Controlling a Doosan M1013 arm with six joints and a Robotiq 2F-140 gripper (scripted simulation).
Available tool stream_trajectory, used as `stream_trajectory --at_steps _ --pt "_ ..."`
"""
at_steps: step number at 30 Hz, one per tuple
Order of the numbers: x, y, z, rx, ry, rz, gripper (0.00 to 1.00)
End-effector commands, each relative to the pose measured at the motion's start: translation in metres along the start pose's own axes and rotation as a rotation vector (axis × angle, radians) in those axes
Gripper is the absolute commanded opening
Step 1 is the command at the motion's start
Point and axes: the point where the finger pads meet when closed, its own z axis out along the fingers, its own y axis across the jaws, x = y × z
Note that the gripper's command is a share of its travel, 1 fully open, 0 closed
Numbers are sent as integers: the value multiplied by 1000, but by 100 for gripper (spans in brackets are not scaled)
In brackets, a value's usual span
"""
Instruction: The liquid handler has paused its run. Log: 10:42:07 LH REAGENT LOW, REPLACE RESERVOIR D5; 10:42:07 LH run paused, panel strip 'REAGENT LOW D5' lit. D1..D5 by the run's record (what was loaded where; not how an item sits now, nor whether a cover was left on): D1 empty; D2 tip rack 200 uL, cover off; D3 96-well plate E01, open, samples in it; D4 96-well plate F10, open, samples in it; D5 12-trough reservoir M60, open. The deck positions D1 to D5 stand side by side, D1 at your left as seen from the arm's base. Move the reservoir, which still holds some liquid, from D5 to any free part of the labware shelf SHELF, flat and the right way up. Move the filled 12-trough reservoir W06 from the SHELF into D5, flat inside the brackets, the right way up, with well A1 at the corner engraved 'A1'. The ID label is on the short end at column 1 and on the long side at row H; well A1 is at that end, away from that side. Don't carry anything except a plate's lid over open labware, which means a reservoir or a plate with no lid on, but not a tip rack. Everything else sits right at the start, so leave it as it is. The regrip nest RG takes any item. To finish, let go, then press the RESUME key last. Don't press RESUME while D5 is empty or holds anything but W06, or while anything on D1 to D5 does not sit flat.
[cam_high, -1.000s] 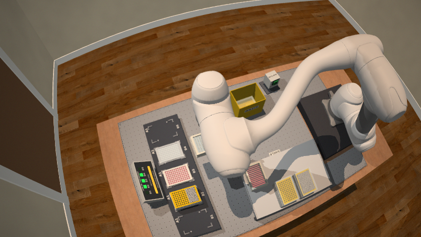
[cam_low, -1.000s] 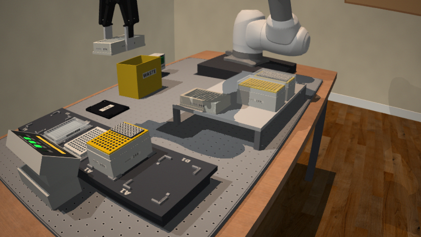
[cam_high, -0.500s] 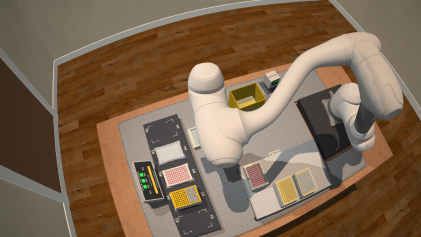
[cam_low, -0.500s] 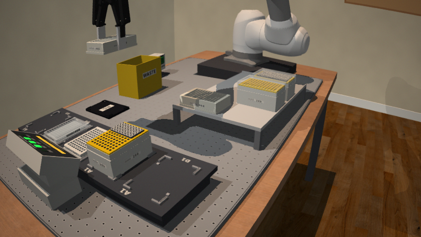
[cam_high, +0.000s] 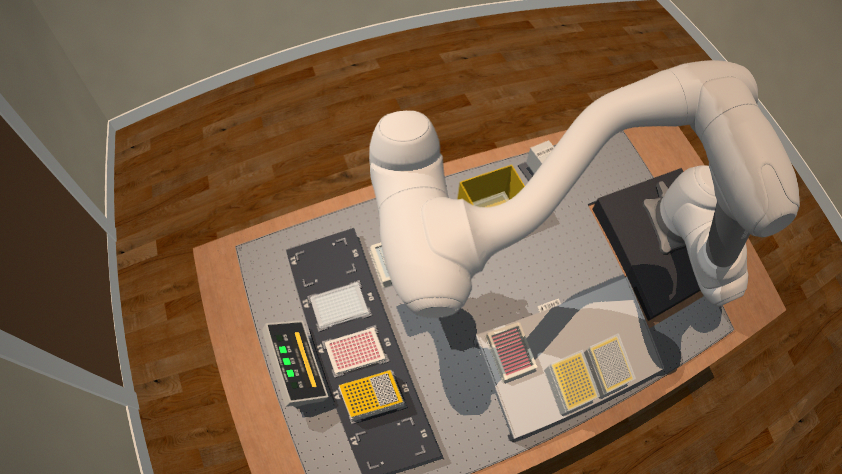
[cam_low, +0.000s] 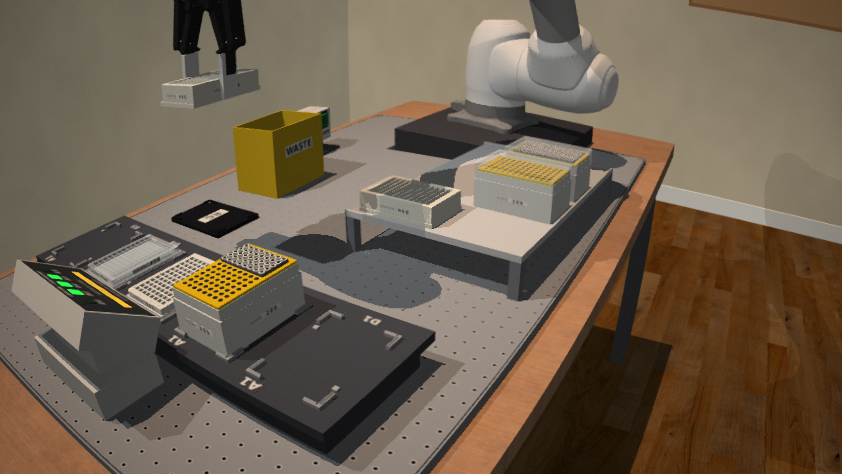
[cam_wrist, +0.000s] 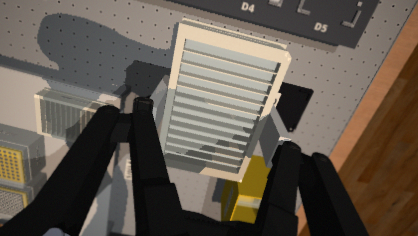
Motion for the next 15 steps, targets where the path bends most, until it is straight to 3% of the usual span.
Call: stream_trajectory --at_steps 1,15 --pt "0 5 0 0 0 0 0" --pt "0 33 0 0 0 0 0"
